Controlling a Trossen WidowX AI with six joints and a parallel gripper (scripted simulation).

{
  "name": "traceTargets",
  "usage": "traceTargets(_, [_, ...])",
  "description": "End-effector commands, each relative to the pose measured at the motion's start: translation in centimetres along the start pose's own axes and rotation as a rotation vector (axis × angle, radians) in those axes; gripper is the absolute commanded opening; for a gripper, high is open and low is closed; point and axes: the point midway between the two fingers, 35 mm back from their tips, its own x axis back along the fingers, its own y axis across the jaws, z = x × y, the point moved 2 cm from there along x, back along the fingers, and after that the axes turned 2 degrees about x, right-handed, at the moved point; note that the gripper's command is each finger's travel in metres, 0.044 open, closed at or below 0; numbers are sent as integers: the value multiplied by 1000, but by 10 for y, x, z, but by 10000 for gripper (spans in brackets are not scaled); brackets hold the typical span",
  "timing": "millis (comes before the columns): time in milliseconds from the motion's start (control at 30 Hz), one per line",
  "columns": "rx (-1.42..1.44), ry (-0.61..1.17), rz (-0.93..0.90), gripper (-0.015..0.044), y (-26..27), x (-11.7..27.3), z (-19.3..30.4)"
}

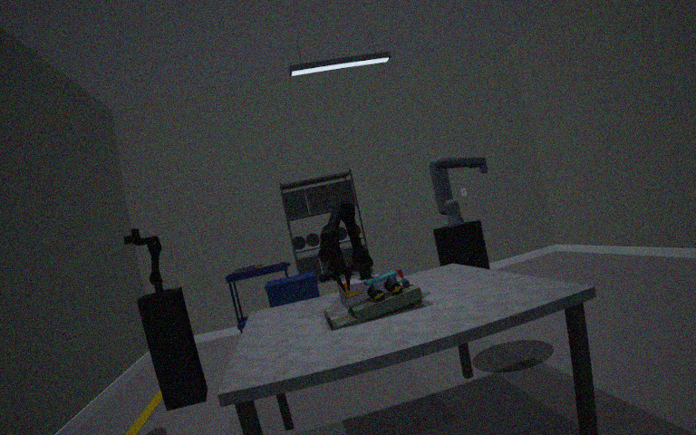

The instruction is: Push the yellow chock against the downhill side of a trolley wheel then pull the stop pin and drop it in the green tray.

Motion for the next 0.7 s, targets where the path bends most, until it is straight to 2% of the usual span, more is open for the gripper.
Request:
traceTargets(0, [-8,-12,13,0,-1,-13,-2])
traceTargets(667, [-8,-12,14,0,-4,-36,-4])
